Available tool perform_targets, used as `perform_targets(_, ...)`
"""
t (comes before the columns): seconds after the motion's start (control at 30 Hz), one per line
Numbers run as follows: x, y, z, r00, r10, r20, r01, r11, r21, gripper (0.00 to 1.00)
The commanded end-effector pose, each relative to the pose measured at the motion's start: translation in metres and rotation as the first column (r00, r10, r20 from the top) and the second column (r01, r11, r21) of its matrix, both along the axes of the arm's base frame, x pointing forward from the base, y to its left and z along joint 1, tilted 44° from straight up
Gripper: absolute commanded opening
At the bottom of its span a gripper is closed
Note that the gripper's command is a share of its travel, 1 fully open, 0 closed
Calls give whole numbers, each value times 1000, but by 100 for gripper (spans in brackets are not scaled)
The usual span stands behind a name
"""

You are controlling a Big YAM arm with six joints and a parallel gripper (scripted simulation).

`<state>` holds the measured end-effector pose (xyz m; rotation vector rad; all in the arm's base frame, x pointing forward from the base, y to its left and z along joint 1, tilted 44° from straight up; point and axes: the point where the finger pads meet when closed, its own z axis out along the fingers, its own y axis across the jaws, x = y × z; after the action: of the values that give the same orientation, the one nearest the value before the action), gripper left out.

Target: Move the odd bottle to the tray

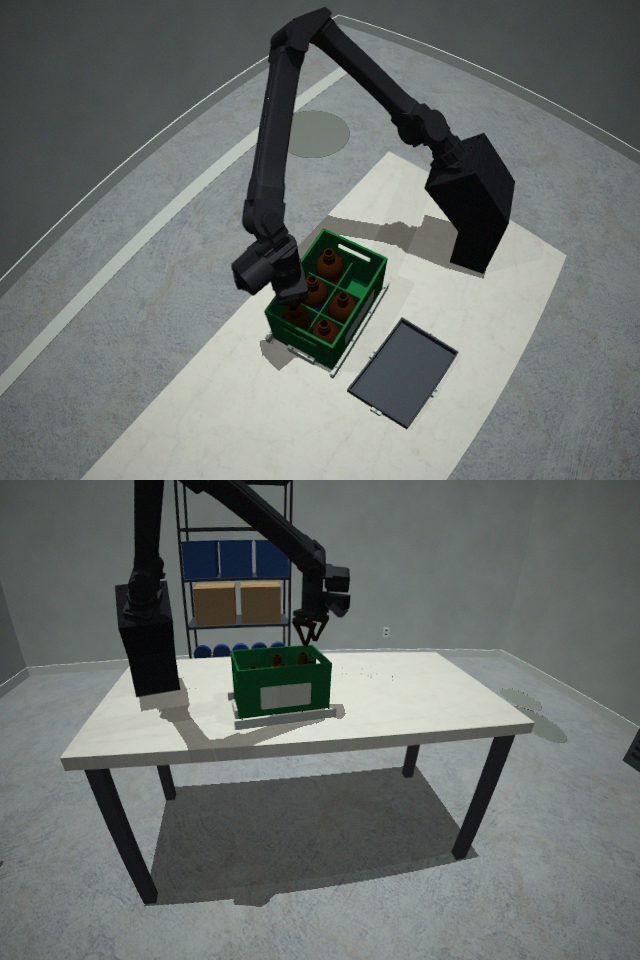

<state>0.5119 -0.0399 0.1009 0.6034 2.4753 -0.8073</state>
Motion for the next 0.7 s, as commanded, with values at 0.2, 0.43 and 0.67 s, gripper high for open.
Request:
perform_targets(0.2, 17, 16, 17, 998, 38, 42, -38, 999, 5, 61)
perform_targets(0.43, 14, 0, 2, 1000, 12, 18, -12, 1000, 3, 61)
perform_targets(0.67, 12, -3, 1, 1000, 12, 20, -12, 1000, 3, 61)
